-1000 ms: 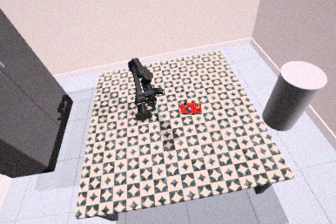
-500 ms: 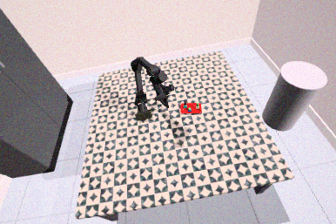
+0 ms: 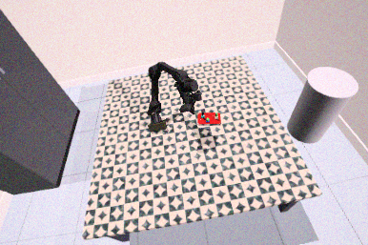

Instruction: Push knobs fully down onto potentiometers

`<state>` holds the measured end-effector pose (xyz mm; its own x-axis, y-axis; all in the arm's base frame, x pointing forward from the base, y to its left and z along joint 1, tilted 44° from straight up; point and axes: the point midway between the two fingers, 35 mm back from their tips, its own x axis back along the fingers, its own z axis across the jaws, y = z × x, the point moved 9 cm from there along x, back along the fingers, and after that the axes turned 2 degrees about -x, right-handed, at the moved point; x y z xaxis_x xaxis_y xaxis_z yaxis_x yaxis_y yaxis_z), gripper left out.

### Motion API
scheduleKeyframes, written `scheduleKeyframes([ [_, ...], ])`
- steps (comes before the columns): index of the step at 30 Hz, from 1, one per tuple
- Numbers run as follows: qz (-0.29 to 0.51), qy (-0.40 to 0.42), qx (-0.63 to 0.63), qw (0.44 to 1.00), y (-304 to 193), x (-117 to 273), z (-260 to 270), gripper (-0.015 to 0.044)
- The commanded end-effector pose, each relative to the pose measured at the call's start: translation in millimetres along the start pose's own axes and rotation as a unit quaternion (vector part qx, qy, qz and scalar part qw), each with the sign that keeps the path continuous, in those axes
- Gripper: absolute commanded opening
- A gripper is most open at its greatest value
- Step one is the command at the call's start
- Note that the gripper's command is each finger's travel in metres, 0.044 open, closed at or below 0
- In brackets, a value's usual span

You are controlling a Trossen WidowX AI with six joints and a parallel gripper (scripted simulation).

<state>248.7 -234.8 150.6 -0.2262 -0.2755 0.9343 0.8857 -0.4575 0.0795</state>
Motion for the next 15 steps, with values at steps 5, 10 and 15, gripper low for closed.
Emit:
scheduleKeyframes([
  [5,0.056,0.052,-0.089,0.993,16,-15,30,0.0000],
  [10,0.100,0.076,-0.150,0.981,24,-24,51,0.0000],
  [15,0.148,0.092,-0.211,0.962,30,-33,73,0.0000],
])
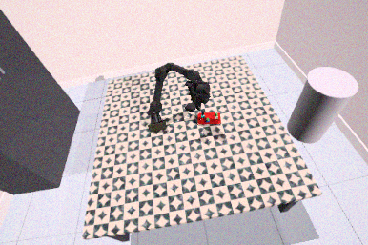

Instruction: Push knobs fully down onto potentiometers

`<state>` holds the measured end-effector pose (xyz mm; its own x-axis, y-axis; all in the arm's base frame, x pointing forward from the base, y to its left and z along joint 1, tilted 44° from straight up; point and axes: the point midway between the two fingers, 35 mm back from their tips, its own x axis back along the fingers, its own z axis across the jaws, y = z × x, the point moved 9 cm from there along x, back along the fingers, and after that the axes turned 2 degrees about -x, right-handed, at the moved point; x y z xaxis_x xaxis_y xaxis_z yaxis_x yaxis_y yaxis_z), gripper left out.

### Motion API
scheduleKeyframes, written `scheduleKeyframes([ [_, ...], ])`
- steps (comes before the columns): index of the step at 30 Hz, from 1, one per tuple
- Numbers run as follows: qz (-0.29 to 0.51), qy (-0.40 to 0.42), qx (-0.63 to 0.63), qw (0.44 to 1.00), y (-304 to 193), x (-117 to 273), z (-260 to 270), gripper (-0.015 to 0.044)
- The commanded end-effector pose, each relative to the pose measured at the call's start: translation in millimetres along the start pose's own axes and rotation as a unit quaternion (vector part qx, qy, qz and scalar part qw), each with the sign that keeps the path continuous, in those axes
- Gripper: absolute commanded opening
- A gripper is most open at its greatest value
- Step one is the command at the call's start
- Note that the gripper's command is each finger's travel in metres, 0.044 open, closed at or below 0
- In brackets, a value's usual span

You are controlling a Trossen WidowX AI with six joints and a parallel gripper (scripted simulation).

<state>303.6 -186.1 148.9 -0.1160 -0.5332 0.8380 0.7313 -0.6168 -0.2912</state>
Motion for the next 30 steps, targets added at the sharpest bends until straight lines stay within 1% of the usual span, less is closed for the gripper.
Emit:
scheduleKeyframes([
  [1,0.034,0.010,-0.048,0.998,2,-9,15,0.0000],
  [10,0.114,0.012,-0.162,0.980,0,-30,51,0.0000],
  [15,0.115,0.012,-0.164,0.980,0,-31,51,0.0000],
  [19,0.116,0.012,-0.164,0.980,-4,-49,53,0.0000],
  [30,0.116,0.012,-0.164,0.980,-6,-59,53,0.0000],
])
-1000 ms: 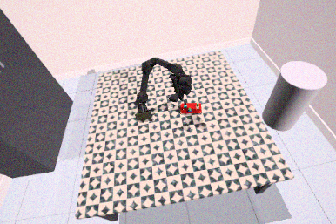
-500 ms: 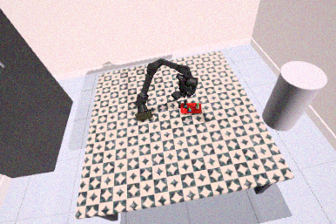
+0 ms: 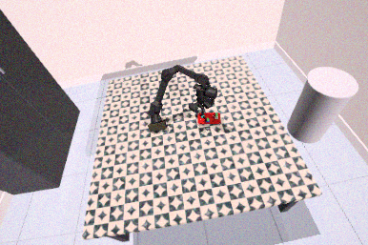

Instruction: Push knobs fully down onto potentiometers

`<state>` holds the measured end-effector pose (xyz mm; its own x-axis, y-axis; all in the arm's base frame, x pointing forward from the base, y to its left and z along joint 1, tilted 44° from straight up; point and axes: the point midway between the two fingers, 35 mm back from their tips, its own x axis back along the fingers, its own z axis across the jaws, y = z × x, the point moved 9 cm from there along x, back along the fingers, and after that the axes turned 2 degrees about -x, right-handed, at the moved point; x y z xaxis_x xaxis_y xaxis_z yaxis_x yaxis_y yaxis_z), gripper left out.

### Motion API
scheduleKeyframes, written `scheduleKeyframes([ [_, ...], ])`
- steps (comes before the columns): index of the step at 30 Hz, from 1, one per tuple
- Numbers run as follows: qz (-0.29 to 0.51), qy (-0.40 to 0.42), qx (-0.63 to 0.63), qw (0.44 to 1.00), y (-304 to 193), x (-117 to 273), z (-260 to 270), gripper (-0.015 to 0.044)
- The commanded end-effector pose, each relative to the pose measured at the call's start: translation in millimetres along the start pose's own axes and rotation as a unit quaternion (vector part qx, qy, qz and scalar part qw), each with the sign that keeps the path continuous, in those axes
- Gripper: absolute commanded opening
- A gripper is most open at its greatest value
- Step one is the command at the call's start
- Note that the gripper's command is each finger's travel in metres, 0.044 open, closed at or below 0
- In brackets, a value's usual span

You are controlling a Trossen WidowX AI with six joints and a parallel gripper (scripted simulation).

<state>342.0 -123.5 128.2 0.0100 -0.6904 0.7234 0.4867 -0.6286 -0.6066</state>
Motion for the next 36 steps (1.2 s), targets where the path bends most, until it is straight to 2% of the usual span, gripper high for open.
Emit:
scheduleKeyframes([
  [1,0.000,0.002,-0.001,1.000,-1,-5,0,0.0000],
  [36,0.001,0.002,-0.001,1.000,-2,-20,0,0.0000],
])
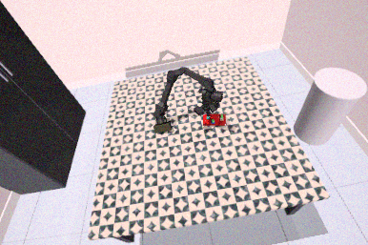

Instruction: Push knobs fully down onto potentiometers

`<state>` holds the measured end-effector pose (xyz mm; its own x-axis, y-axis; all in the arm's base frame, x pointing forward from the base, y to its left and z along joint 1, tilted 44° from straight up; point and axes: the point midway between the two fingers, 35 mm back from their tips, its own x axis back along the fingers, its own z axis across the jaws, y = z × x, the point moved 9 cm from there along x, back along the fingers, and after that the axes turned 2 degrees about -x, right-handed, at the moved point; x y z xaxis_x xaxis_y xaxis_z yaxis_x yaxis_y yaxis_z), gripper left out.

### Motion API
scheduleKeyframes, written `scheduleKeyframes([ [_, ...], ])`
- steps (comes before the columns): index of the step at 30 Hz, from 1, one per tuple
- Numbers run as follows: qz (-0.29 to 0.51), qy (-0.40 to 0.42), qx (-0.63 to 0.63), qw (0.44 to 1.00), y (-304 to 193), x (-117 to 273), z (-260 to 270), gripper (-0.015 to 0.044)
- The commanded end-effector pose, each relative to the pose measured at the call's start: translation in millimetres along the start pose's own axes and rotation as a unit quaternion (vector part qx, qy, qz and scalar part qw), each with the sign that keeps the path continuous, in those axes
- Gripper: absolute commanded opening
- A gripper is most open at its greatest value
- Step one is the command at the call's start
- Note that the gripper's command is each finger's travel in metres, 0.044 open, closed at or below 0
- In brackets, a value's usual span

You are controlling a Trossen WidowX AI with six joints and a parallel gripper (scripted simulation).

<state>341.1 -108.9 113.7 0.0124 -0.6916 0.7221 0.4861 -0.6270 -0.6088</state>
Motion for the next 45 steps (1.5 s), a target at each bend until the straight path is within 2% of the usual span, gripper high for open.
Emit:
scheduleKeyframes([
  [1,-0.001,0.002,0.000,1.000,-1,0,1,0.0000],
  [45,-0.001,0.003,0.000,1.000,-1,-12,1,0.0000],
])
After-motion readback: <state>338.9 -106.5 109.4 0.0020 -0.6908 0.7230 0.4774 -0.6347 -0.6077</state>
